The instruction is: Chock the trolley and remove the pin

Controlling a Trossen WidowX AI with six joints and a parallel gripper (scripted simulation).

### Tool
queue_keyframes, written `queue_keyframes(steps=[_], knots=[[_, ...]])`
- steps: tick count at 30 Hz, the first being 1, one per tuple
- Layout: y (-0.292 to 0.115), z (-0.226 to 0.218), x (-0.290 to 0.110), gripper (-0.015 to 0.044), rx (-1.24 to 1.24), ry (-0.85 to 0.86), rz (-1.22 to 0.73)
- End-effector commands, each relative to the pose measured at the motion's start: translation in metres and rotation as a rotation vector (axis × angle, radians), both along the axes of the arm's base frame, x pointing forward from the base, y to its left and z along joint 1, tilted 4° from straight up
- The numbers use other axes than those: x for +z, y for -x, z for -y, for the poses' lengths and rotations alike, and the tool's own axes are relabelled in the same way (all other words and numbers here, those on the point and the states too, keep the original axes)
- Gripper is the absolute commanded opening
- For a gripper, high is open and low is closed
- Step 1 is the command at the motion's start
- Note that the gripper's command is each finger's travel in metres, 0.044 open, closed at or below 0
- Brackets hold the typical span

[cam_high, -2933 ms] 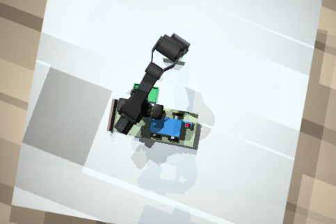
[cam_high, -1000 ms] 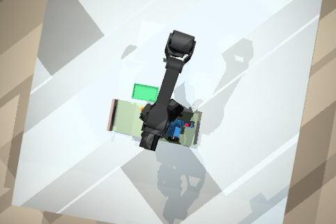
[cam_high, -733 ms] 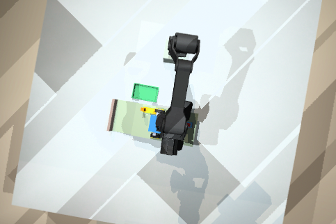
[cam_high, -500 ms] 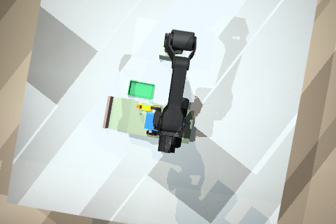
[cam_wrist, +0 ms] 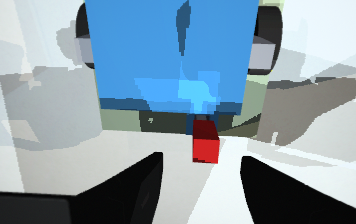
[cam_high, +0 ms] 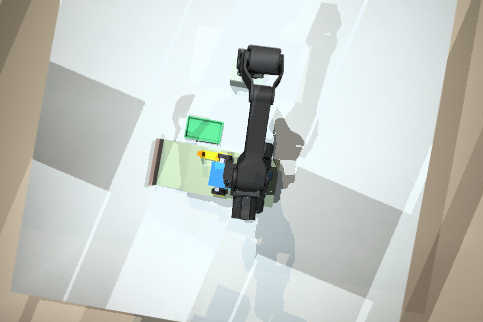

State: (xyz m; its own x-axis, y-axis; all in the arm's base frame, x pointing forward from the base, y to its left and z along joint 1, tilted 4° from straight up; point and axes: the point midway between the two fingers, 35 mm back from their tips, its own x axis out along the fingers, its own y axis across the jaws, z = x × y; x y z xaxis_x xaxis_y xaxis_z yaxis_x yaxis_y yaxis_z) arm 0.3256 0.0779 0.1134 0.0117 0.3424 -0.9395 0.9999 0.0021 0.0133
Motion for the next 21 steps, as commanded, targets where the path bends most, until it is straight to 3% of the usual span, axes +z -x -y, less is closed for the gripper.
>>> queue_keyframes(steps=[1,21], knots=[[0.002,-0.003,-0.009,0.019,-0.003,-0.003,-0.016],[0.001,-0.008,-0.022,0.019,-0.003,-0.003,-0.015]])
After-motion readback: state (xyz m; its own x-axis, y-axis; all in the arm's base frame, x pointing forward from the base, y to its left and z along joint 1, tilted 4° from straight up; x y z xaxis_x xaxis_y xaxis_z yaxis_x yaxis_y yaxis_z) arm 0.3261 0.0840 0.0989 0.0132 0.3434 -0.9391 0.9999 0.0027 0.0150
